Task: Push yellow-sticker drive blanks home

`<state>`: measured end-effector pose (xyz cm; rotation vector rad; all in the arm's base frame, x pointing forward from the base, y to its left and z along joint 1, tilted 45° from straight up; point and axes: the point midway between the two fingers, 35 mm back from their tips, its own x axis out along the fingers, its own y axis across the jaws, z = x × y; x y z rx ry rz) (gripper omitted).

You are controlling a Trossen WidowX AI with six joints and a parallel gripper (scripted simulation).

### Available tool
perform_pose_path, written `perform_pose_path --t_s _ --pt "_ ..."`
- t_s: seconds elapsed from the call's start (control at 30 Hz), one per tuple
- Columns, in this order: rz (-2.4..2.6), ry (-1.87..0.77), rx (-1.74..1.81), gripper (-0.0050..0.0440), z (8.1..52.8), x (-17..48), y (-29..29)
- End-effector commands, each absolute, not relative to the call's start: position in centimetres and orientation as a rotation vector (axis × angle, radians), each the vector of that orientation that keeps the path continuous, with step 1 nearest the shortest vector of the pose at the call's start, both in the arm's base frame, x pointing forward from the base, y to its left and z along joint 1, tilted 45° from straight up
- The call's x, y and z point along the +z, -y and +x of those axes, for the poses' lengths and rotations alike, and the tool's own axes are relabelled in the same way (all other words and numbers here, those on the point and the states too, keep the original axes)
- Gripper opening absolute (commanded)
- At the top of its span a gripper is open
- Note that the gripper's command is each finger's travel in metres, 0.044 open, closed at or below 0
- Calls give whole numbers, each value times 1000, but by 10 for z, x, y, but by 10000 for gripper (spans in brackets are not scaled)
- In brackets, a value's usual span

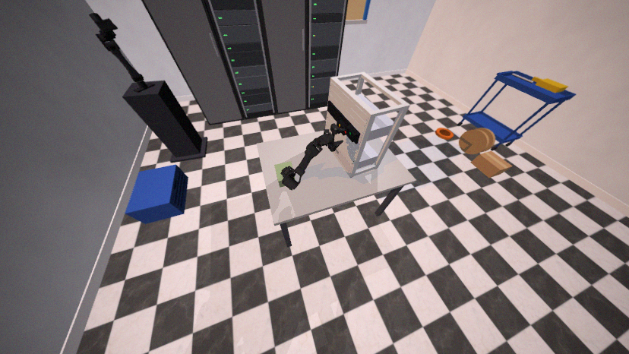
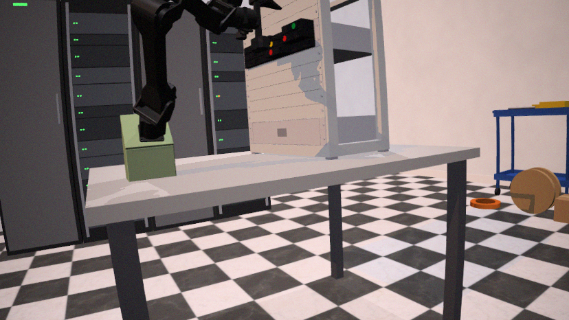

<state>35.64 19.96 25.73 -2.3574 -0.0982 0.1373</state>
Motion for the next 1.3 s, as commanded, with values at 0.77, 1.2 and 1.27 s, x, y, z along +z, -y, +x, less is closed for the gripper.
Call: perform_pose_path --t_s 0.77,1.2,1.27 --pt "-2353 109 128 0 357 263 -201" --pt "-2353 109 128 0 357 263 -201" --pt "-2353 109 128 0 357 263 -201"
